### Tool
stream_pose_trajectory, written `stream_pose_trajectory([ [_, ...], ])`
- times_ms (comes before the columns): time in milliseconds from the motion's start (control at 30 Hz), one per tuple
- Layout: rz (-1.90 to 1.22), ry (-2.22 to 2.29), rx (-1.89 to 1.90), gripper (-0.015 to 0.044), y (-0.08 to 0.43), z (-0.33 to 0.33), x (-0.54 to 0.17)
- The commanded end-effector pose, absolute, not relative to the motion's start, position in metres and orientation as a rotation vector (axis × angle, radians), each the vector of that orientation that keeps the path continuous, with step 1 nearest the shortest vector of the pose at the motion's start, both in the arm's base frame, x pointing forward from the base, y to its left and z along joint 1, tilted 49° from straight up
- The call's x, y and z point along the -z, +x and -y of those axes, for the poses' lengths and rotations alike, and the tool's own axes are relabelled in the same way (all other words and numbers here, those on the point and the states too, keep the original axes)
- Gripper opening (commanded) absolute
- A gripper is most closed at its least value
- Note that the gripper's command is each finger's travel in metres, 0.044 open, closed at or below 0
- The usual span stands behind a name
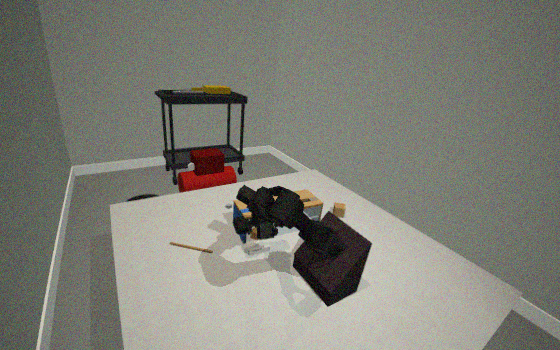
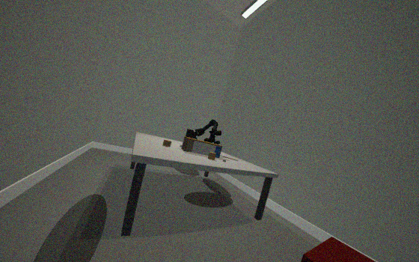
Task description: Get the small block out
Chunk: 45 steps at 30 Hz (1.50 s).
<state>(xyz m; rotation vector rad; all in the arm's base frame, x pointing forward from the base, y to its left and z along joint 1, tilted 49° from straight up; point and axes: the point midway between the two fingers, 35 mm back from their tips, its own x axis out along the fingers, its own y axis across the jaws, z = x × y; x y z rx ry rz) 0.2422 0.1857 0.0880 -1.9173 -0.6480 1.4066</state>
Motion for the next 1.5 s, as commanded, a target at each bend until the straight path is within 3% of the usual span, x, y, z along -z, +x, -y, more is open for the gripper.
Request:
stream_pose_trajectory([
  [0, 0.591, -1.854, -1.403, 0.0, 0.244, -0.183, -0.093],
  [1467, -0.632, -0.326, -1.193, 0.0, 0.233, -0.144, -0.094],
])
